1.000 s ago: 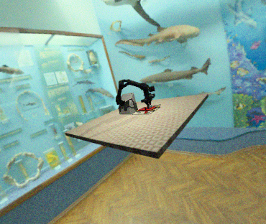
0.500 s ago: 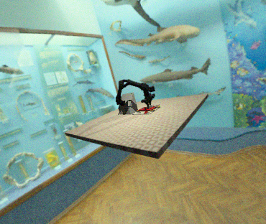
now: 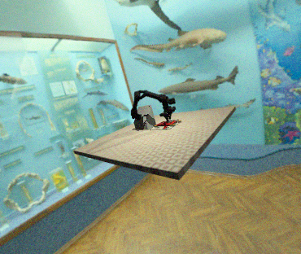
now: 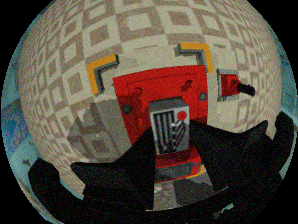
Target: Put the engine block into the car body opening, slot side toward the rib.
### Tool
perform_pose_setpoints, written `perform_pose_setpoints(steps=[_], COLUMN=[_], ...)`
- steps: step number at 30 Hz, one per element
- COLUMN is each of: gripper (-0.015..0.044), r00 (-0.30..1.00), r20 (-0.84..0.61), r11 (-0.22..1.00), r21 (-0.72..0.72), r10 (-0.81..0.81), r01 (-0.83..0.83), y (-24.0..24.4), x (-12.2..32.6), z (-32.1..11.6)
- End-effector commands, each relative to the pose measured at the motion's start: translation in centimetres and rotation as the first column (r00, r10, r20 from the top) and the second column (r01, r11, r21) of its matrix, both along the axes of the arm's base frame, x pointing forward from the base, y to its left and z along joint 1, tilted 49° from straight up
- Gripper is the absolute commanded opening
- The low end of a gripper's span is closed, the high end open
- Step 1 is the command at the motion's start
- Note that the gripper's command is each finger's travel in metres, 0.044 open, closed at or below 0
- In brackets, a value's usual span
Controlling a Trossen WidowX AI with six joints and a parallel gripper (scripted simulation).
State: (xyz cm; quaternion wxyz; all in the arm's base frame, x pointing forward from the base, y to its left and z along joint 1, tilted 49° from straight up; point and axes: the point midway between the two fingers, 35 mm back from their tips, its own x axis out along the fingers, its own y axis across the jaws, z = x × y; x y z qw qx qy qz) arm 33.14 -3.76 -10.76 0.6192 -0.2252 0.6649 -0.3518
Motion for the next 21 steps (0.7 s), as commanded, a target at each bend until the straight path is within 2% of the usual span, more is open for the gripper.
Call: perform_pose_setpoints(steps=[1,21], gripper=[0.0159,0.0159], r00=[1.000,1.000], r20=[-0.009,-0.009], r11=[1.000,1.000], r21=[-0.005,-0.006], r10=[0.004,0.004], r01=[-0.004,-0.004], y=[-0.19,-0.38], x=[-0.14,-0.16], z=[-0.13,-0.29])
